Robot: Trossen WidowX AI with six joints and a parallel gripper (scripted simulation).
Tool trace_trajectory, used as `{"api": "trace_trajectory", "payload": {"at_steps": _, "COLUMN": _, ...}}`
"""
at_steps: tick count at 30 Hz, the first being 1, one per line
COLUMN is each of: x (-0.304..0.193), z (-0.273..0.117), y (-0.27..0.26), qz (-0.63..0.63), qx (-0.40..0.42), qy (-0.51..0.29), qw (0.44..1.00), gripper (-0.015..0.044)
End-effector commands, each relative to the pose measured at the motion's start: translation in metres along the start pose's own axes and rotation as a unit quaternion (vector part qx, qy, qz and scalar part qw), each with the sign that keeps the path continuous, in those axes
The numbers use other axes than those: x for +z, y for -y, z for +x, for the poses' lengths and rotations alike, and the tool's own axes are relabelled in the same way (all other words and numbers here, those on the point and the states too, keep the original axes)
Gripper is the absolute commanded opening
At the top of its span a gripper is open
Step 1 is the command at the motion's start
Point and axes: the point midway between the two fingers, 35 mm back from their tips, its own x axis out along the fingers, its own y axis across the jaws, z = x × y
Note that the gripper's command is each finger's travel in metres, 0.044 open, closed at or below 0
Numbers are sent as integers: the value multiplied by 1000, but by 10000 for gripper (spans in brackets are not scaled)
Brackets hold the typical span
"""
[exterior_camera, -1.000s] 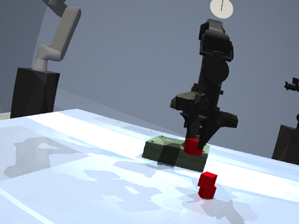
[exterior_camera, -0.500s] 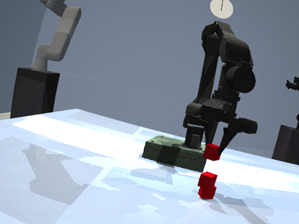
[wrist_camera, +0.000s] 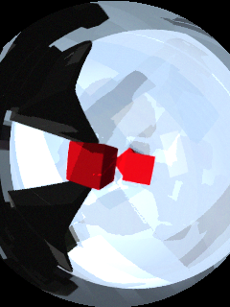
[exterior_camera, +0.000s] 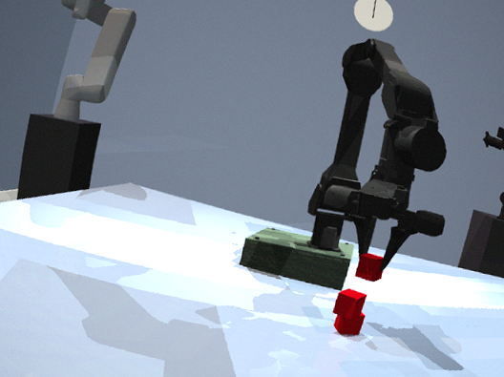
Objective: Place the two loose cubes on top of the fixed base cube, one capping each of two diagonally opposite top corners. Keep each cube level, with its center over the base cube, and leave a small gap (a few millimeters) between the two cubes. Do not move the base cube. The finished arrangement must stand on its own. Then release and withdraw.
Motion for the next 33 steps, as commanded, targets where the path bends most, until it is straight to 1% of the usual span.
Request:
{"api": "trace_trajectory", "payload": {"at_steps": 1, "x": -2, "z": 12, "y": 1, "qz": 8, "qx": 3, "qy": -8, "qw": 1000, "gripper": 105}}
{"api": "trace_trajectory", "payload": {"at_steps": 4, "x": -3, "z": 19, "y": 2, "qz": 13, "qx": 5, "qy": -10, "qw": 1000, "gripper": 105}}
{"api": "trace_trajectory", "payload": {"at_steps": 16, "x": -3, "z": 20, "y": 2, "qz": 13, "qx": 5, "qy": -10, "qw": 1000, "gripper": 105}}
{"api": "trace_trajectory", "payload": {"at_steps": 28, "x": -2, "z": 48, "y": 0, "qz": -8, "qx": -2, "qy": 0, "qw": 1000, "gripper": 105}}
{"api": "trace_trajectory", "payload": {"at_steps": 33, "x": -2, "z": 49, "y": 0, "qz": -9, "qx": -3, "qy": 1, "qw": 1000, "gripper": 105}}
